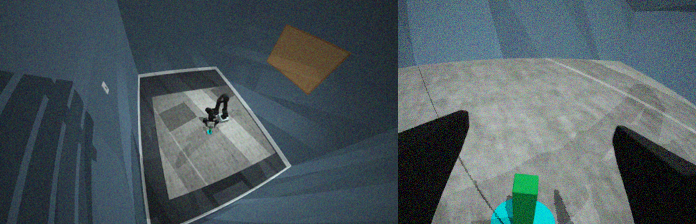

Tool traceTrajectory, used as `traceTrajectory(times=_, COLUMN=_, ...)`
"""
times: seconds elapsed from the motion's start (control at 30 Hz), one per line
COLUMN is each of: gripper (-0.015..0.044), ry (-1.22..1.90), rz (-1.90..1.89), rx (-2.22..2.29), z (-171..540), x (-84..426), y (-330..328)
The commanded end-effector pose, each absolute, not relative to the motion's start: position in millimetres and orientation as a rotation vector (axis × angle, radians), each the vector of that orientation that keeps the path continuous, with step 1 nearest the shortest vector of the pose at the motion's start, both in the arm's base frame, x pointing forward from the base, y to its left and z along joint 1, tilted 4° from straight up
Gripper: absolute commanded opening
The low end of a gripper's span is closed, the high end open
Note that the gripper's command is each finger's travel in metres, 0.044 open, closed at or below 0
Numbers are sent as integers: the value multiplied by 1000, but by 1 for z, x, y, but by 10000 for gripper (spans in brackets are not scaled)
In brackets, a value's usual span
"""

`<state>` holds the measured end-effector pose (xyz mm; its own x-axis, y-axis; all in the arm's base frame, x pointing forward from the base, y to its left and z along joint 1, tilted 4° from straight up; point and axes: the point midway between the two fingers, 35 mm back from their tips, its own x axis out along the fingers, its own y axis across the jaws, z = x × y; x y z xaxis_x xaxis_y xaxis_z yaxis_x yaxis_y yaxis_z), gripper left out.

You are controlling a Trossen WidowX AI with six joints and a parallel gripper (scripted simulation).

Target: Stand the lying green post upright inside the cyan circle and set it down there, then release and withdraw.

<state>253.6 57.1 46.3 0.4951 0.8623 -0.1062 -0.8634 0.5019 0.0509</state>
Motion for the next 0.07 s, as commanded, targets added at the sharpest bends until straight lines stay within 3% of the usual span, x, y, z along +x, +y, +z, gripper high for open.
traceTrajectory(times=0.0, gripper=400, ry=122, rz=1045, rx=-10, z=60, x=254, y=57)
traceTrajectory(times=0.03, gripper=400, ry=123, rz=1045, rx=-10, z=63, x=254, y=57)
